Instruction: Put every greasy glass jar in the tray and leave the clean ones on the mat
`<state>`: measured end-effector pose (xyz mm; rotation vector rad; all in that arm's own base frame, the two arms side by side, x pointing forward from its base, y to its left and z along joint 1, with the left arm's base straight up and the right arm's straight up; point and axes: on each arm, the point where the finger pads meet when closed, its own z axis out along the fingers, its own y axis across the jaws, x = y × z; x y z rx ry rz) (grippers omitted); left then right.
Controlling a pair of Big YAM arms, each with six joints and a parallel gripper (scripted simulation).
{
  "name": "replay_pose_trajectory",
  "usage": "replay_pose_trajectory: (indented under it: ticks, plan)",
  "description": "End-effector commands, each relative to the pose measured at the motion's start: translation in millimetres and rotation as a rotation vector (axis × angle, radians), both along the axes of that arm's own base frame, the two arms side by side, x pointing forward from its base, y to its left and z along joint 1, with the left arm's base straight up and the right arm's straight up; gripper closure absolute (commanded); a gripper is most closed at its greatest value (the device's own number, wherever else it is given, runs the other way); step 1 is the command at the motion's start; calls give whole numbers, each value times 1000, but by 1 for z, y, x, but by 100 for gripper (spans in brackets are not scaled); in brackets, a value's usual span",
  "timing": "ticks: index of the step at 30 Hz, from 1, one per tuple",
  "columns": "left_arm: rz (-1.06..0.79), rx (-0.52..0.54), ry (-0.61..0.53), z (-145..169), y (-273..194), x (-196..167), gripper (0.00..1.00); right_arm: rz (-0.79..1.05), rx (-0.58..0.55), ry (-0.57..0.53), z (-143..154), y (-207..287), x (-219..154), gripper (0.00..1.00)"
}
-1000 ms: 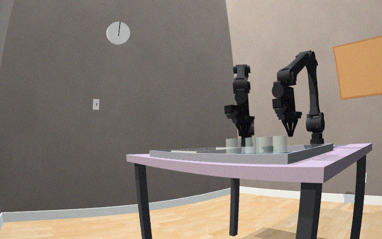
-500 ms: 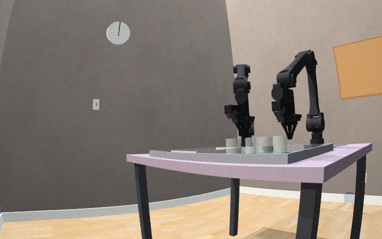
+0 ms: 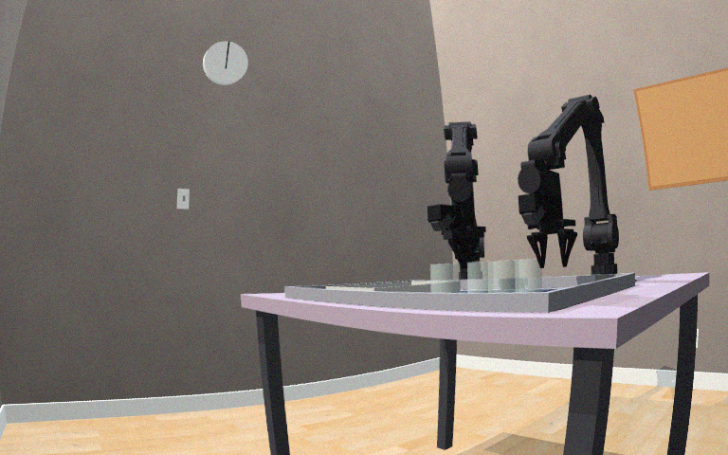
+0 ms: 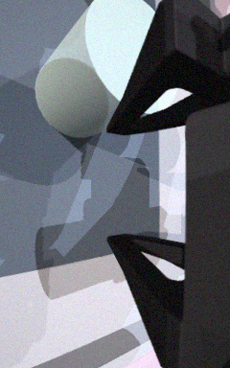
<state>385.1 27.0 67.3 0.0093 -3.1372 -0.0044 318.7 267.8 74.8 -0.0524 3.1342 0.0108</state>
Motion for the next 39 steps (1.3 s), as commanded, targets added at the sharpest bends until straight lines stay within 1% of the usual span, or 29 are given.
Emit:
replay_pose_trajectory:
  ticks: [1, 3, 5, 7, 8, 9, 11, 12, 14, 15, 25, 26, 28, 32, 33, 35, 39]
  plan:
    - [2, -3, -24, 5, 0, 8, 35, -3, -2, 2, -10, -5, -4, 90]
    - [4, -4, -19, 3, -1, 5, 35, -3, -1, 1, -5, -3, -2, 90]
    - [6, -4, -13, 1, -1, 2, 35, -3, 6, -8, -1, 0, 2, 68]
    - [7, -4, -10, 0, -1, 1, 35, -3, -6, 7, -9, 0, 1, 45]
    - [7, -4, -10, 0, -1, 1, 46, -3, -7, 7, -9, 0, 1, 35]
    - [7, -4, -10, 0, -1, 1, 58, -3, -6, 8, -9, 0, 1, 35]
    - [7, -4, -10, 0, -1, 1, 58, -3, -6, 8, -9, 0, 1, 35]
    - [7, -3, -24, 4, -1, 7, 69, -2, -7, 9, -9, 0, 0, 35]
    - [0, -2, -18, 4, -1, 6, 92, -2, -7, 10, -10, 0, 0, 35]
    - [6, -2, -23, 4, 0, 7, 100, -2, -8, 10, -10, 0, 0, 35]
    - [6, -1, -24, 4, 0, 7, 100, -2, 7, -8, -2, 8, 9, 35]
    - [6, -1, -24, 4, 0, 7, 100, -2, 7, -8, -2, 8, 9, 46]
    - [6, -1, -24, 4, 0, 7, 100, -2, 7, -8, -2, 8, 9, 46]
    - [6, -1, -24, 4, 0, 7, 100, -2, 7, -8, -2, 8, 9, 92]
    - [6, 0, -44, 14, 0, 13, 100, -2, 6, -6, -3, 7, 8, 100]
    - [7, 1, -80, 33, 0, 22, 100, -2, 6, -7, -3, 7, 8, 100]
    - [8, 2, -102, 50, -1, 26, 100, -2, -4, 4, -7, 3, 4, 100]
